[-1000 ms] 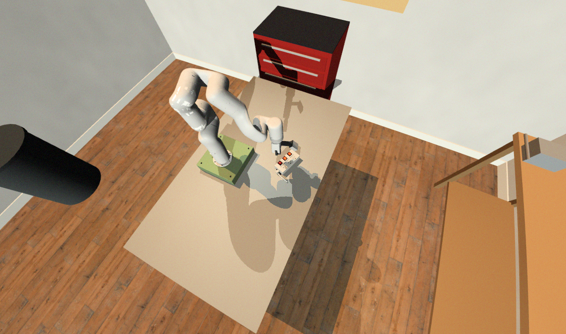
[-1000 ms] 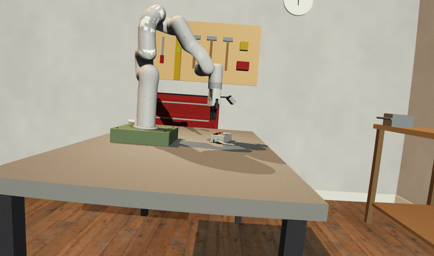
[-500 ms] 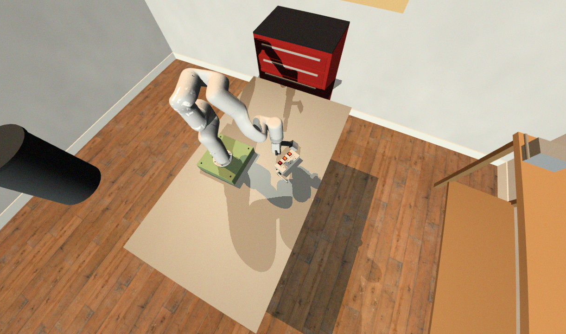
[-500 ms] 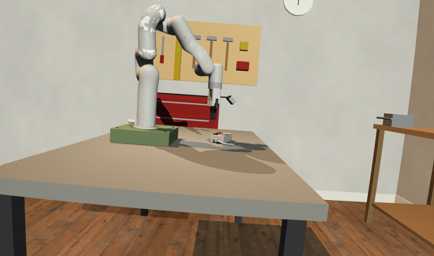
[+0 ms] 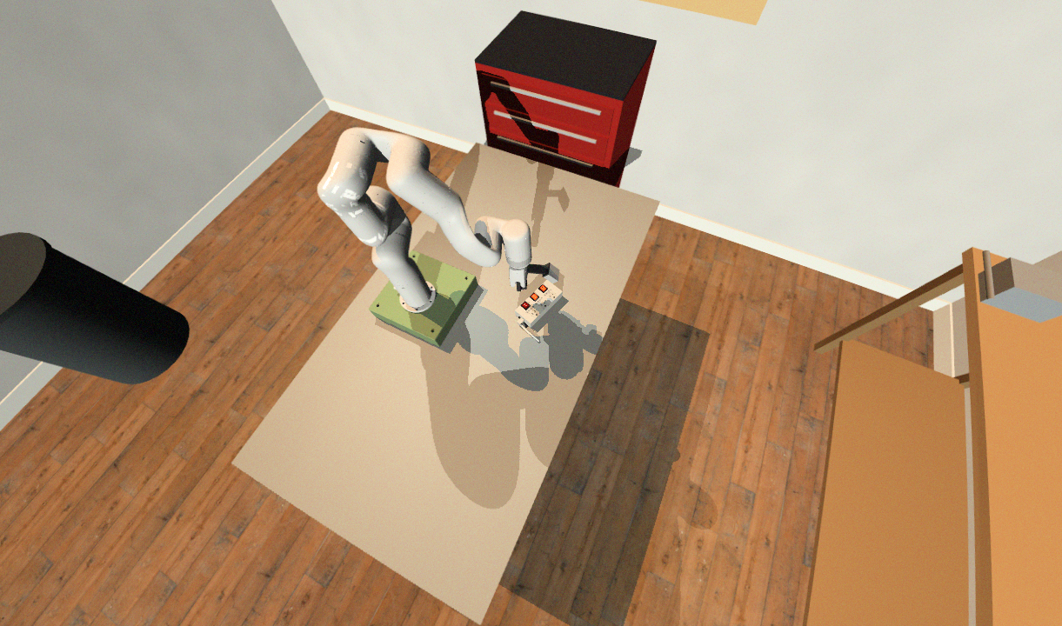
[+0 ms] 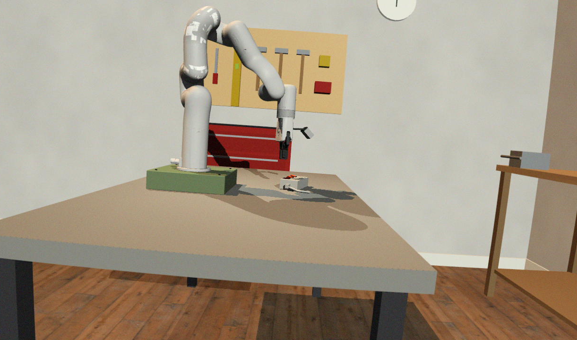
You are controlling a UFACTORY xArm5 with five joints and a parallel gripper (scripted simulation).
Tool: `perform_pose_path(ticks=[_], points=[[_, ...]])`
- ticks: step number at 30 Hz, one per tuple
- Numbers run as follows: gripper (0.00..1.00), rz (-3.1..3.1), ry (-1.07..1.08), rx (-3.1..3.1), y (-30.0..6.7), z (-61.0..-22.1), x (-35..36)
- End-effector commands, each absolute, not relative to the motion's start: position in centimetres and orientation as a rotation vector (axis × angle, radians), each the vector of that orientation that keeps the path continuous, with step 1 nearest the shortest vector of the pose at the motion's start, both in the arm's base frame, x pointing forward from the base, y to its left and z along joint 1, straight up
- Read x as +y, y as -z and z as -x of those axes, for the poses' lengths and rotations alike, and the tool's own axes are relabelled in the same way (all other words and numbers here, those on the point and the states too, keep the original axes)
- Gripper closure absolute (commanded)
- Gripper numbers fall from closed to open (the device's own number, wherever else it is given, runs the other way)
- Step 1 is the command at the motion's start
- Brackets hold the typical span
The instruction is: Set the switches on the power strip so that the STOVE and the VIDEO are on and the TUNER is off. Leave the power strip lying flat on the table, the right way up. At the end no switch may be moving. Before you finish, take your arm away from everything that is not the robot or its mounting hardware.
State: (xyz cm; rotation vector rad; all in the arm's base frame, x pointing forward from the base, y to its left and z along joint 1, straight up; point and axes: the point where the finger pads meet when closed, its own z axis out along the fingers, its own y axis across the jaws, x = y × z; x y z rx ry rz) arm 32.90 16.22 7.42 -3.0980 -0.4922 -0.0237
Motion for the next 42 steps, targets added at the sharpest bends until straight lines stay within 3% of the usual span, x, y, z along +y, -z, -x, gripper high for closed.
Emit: perform_pose_path(ticks=[1,2,35,42], points=[[1.0,3.097,0.029,-0.492,-7.5,-33.0,16.3],[0.0,3.097,0.029,-0.492,-7.5,-33.0,16.3],[0.0,3.1,0.028,-0.477,-8.0,-33.5,15.9],[0.0,3.117,0.022,-0.363,-11.7,-36.4,12.8]])
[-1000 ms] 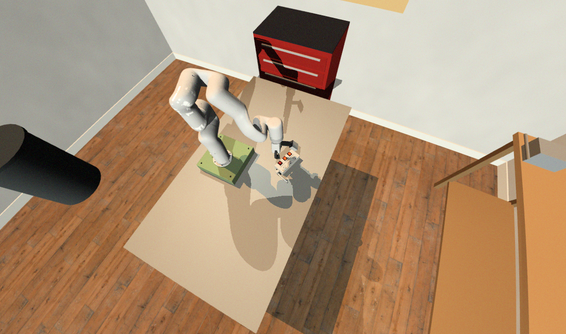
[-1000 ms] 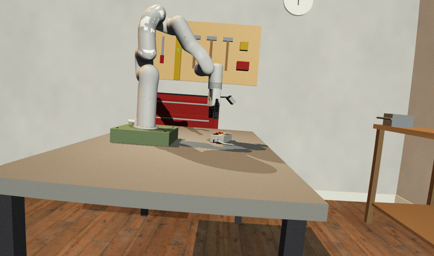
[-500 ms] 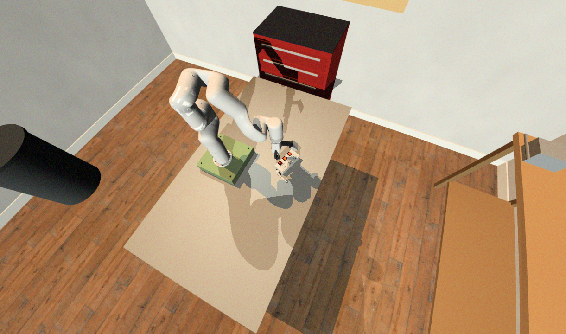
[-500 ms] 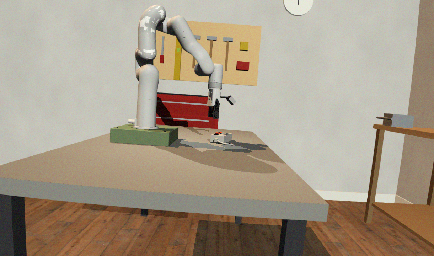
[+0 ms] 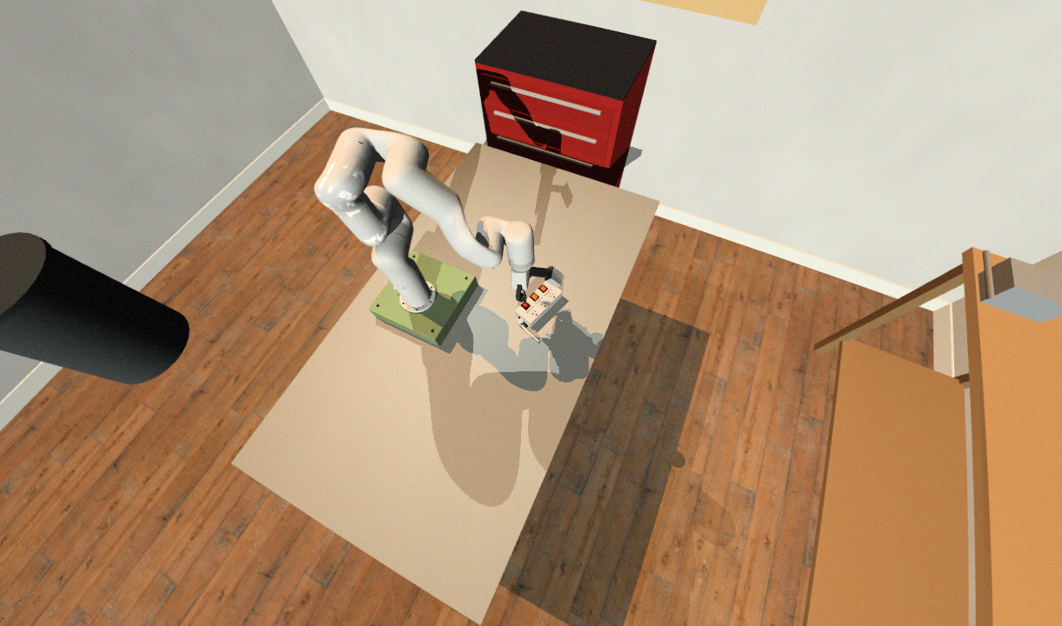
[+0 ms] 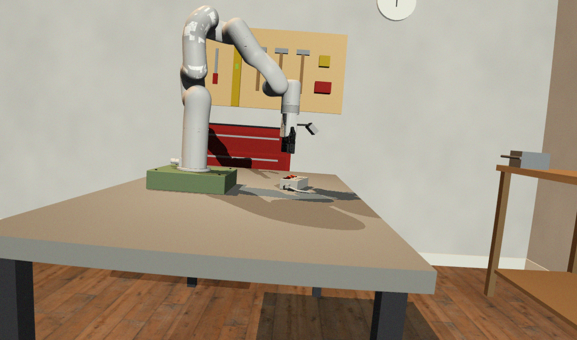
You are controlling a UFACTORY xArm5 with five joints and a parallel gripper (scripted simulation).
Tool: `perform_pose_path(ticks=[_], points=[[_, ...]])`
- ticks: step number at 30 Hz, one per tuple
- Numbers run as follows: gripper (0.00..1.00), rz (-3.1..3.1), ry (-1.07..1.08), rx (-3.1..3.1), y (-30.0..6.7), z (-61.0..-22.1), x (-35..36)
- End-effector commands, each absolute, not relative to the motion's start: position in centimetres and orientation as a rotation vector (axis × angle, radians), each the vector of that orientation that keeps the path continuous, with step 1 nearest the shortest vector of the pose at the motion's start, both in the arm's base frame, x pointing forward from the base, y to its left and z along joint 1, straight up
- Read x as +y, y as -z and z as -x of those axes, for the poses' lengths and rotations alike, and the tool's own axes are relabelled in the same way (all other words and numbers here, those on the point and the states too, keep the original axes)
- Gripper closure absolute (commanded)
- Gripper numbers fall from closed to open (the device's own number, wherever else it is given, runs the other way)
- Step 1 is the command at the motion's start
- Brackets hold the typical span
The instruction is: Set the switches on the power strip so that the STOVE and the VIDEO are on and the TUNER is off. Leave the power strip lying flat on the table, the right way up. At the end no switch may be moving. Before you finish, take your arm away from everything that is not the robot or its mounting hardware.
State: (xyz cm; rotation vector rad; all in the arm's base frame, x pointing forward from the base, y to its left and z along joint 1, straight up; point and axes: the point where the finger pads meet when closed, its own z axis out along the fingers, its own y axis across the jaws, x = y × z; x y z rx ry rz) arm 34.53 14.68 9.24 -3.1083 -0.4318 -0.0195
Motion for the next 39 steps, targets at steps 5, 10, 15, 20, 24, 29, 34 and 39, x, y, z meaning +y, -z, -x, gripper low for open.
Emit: perform_pose_path(ticks=[5,10,15,20,24,29,34,39], points=[[0.0,3.128,0.016,-0.268,-15.0,-38.3,9.7],[0.0,3.135,0.011,-0.189,-17.9,-39.4,6.9],[0.0,3.141,0.003,-0.046,-23.2,-40.1,1.7],[0.0,3.141,-0.027,0.096,-24.6,-40.3,0.5],[0.0,3.134,-0.077,0.279,-23.8,-40.9,1.4],[0.0,3.11,-0.156,0.578,-22.4,-41.7,3.0],[0.0,3.083,-0.208,0.79,-21.3,-42.2,4.2],[0.0,3.045,-0.258,1.01,-20.2,-42.6,5.4]])
